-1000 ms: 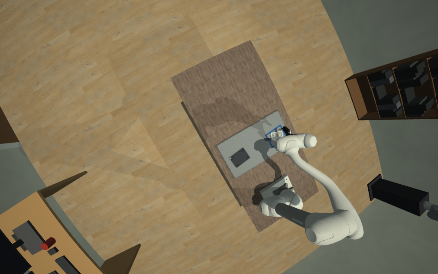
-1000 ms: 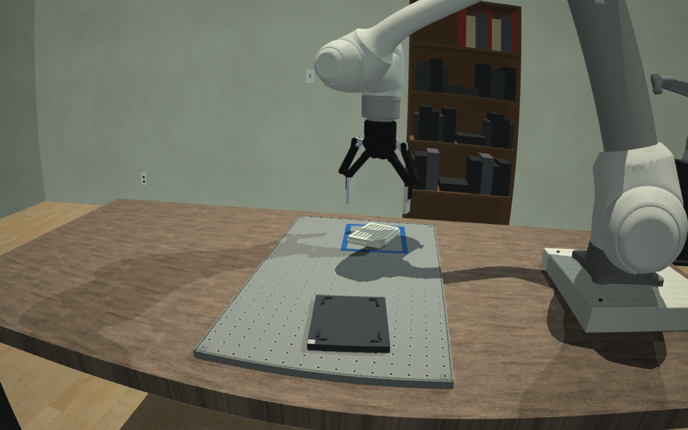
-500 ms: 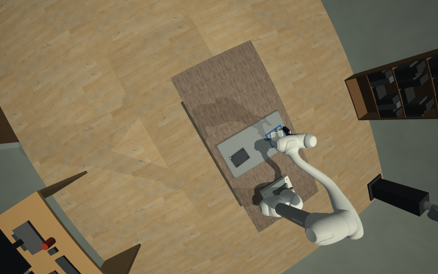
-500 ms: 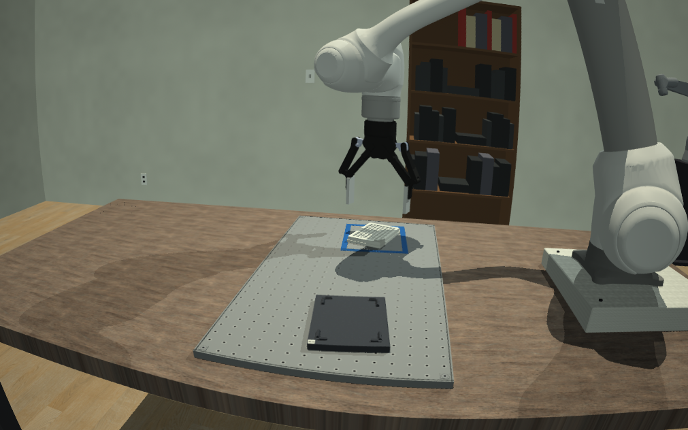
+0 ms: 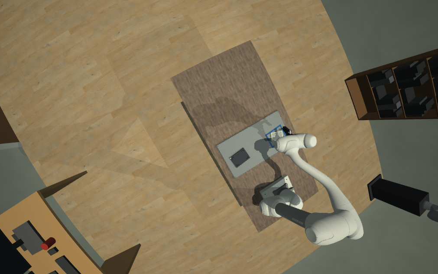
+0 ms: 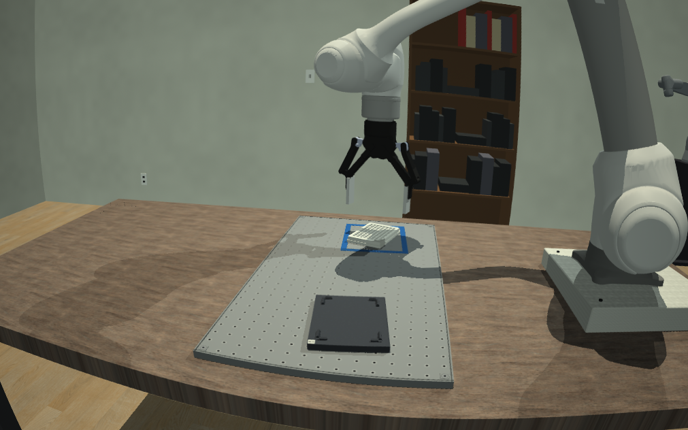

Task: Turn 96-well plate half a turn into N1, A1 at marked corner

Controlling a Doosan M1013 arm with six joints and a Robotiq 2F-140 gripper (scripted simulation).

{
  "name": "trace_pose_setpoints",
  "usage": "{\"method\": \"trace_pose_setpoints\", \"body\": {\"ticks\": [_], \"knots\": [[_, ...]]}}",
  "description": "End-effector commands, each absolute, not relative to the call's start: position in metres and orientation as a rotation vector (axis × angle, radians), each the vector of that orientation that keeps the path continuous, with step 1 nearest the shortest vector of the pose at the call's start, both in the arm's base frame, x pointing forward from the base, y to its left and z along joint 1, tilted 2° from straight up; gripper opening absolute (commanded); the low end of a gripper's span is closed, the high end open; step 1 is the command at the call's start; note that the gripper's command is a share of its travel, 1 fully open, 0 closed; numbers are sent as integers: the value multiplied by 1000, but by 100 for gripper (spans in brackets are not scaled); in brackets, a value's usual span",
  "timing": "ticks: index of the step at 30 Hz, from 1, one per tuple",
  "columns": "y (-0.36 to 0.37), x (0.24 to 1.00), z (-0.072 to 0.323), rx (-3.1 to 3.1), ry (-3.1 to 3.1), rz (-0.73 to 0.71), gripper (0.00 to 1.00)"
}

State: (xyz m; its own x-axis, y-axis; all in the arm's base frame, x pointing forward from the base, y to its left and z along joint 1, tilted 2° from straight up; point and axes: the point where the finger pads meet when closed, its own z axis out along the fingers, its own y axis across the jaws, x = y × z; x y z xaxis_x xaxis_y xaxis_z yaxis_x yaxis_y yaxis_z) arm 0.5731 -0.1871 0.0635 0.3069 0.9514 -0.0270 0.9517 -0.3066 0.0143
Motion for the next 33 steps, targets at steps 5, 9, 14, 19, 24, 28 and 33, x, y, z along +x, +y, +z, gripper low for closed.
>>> {"method": "trace_pose_setpoints", "body": {"ticks": [5,9,14,19,24,28,33], "knots": [[-187,575,68,2519,1824,-16,100],[-187,575,68,2519,1824,-16,100],[-187,575,68,2519,1824,-16,100],[-187,575,68,2519,1824,-16,100],[-187,575,68,2519,1824,-16,100],[-187,575,68,2607,1696,-14,100],[-187,575,68,2688,1563,-11,100]]}}
